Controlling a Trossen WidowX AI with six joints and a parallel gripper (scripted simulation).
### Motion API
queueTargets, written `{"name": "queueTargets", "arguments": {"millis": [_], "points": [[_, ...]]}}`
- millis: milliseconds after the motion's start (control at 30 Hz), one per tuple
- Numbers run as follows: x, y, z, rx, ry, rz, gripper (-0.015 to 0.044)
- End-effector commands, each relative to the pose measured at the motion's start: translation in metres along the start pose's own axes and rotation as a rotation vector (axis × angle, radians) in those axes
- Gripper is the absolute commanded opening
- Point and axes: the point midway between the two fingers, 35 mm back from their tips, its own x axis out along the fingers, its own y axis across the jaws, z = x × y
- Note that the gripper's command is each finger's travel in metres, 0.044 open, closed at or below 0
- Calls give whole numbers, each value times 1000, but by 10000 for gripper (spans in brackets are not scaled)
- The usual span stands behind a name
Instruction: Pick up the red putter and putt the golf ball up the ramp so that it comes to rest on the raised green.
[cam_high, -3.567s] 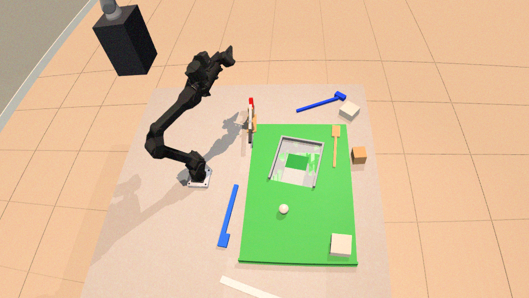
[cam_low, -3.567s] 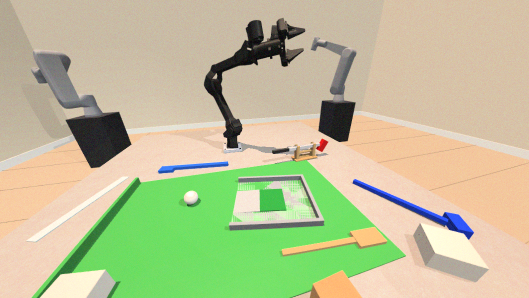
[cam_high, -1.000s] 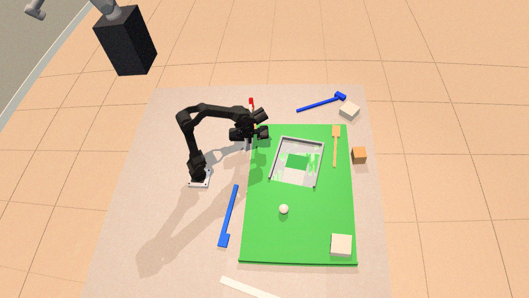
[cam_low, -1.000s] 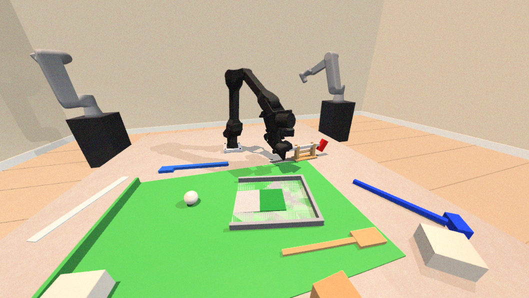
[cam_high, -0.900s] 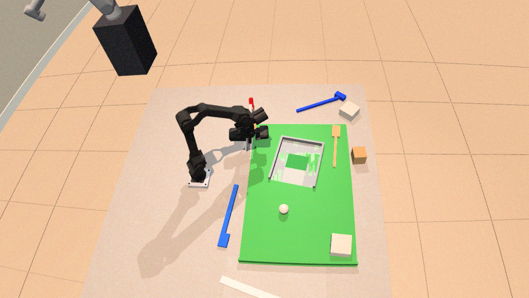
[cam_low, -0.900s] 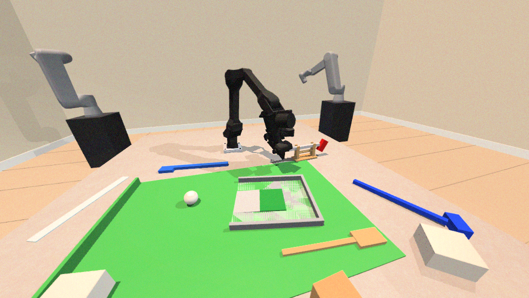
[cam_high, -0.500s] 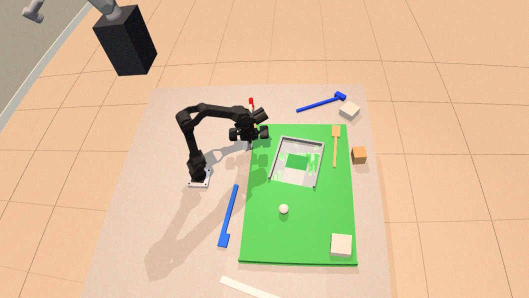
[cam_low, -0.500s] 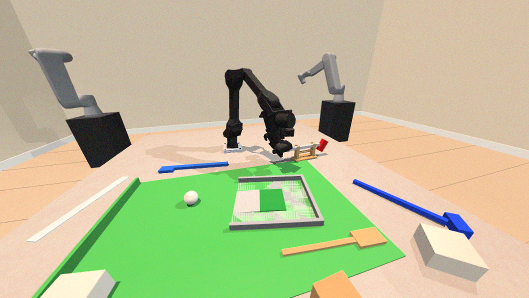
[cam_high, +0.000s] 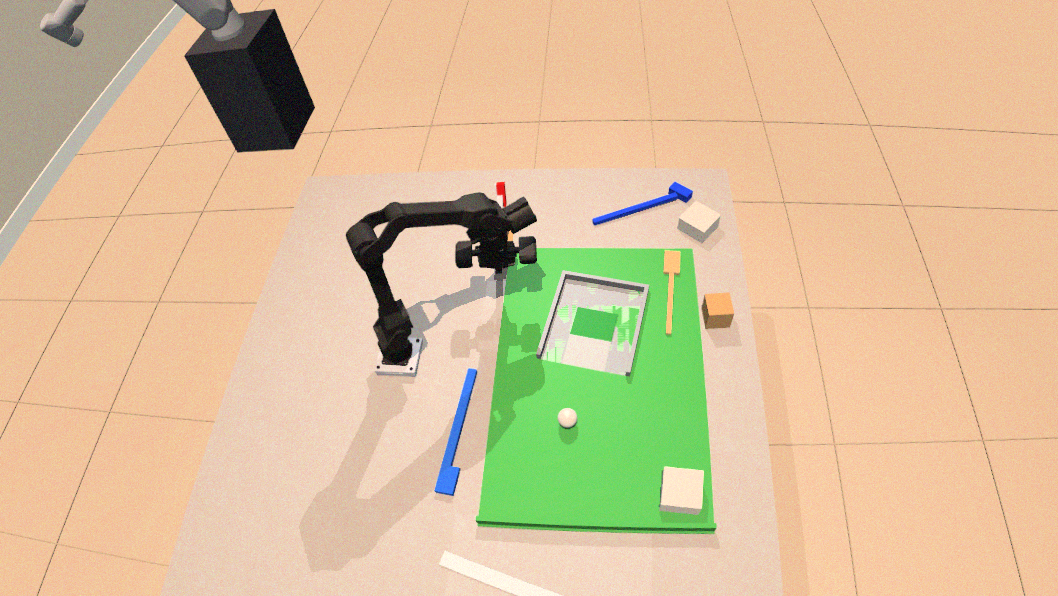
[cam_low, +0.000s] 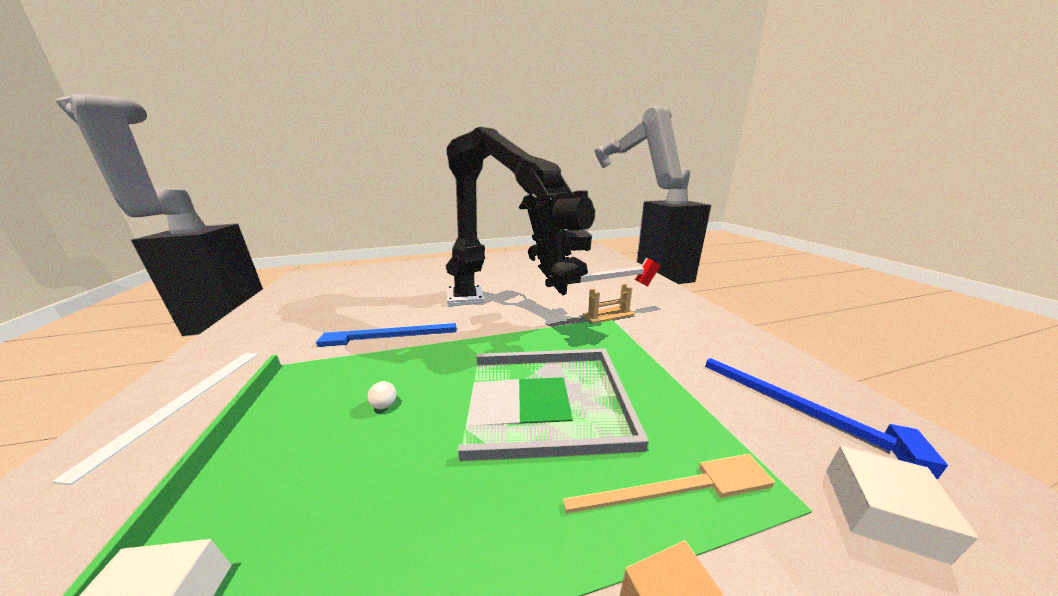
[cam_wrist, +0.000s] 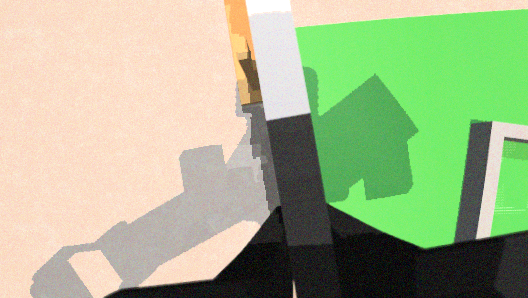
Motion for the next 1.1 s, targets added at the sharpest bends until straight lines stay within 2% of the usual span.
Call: {"name": "queueTargets", "arguments": {"millis": [0, 167, 300, 1067], "points": [[-22, 0, 7, -7, -11, -7, 0], [-45, 3, 11, -6, -11, -6, 0], [-39, 1, 6, 14, 1, -10, 0], [-74, -34, -108, 544, 79, -121, 0]]}}
